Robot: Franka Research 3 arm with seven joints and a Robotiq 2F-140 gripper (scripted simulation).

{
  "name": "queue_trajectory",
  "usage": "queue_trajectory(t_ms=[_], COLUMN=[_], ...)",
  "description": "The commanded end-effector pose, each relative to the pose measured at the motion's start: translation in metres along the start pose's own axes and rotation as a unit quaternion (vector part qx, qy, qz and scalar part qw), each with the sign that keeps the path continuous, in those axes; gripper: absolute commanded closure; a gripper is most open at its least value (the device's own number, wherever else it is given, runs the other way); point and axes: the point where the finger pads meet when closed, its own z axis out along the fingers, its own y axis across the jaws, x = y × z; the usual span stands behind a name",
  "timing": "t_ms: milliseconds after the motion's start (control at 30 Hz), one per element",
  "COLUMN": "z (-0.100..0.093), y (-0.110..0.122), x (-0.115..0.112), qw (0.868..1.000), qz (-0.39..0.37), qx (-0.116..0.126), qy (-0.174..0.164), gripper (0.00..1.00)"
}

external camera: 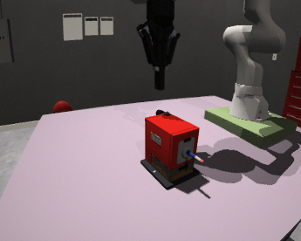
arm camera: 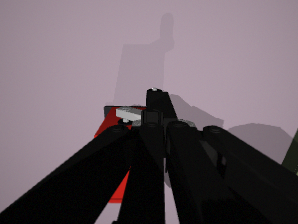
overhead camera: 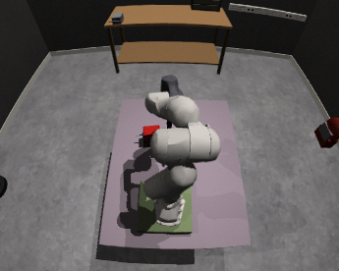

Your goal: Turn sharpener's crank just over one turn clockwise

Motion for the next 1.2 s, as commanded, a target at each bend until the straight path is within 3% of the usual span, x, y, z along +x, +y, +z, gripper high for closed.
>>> queue_trajectory(t_ms=[0,200,233,1167], z=[0.0000,0.0000,0.0000,0.0000], y=[-0.0011,-0.0011,-0.0011,-0.0011], x=[0.0005,0.0005,0.0005,0.0005], qw=[1.000,1.000,1.000,1.000], qz=[0.002,0.002,0.002,0.002], qx=[0.001,0.001,0.001,0.001], qy=[0.001,0.001,0.001,0.001], gripper=[0.90,0.90,0.61,0.61])
